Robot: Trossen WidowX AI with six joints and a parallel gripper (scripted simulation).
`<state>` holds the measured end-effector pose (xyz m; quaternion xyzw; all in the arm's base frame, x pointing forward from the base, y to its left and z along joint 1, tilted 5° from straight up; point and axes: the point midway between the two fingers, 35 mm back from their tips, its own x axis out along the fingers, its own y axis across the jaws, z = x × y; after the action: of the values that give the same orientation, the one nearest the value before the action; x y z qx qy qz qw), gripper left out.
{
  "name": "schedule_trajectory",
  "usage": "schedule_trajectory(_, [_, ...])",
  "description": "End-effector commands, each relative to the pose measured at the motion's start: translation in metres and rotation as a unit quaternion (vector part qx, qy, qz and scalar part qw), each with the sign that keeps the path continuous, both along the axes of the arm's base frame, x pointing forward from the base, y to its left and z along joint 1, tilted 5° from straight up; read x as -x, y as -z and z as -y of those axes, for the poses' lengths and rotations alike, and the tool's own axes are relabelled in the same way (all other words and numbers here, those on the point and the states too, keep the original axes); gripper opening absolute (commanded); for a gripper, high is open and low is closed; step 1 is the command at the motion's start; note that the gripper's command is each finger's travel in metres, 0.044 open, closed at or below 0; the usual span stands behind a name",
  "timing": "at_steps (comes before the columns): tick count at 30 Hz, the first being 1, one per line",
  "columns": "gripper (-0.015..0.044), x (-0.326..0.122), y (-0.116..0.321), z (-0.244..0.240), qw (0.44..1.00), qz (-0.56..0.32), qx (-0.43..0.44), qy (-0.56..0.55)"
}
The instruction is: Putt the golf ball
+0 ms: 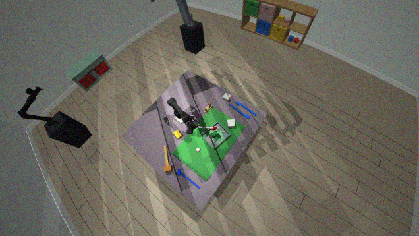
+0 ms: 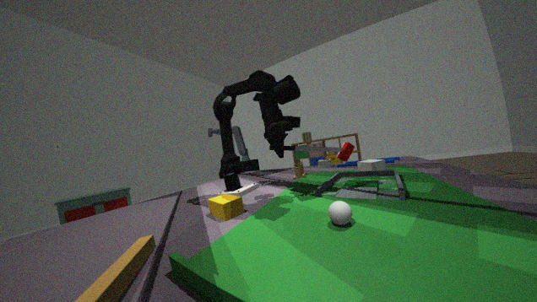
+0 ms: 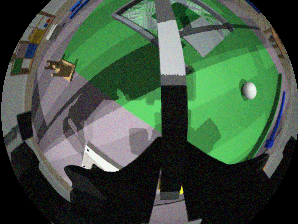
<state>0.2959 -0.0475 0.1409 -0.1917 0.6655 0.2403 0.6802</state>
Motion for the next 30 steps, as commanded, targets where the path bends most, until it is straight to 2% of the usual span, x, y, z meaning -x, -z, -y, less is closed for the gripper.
schedule_trajectory(1, [0.0,0.002,-0.005,0.027,0.998,0.001,0.012,0.069])
schedule_trajectory(12, [0.0,0.021,-0.012,0.089,0.972,-0.011,0.037,0.231])
schedule_trajectory(23, [0.0,0.052,-0.019,0.148,0.921,-0.027,0.06,0.383])
schedule_trajectory(30, [0.0,0.057,-0.02,0.155,0.913,-0.03,0.063,0.402])
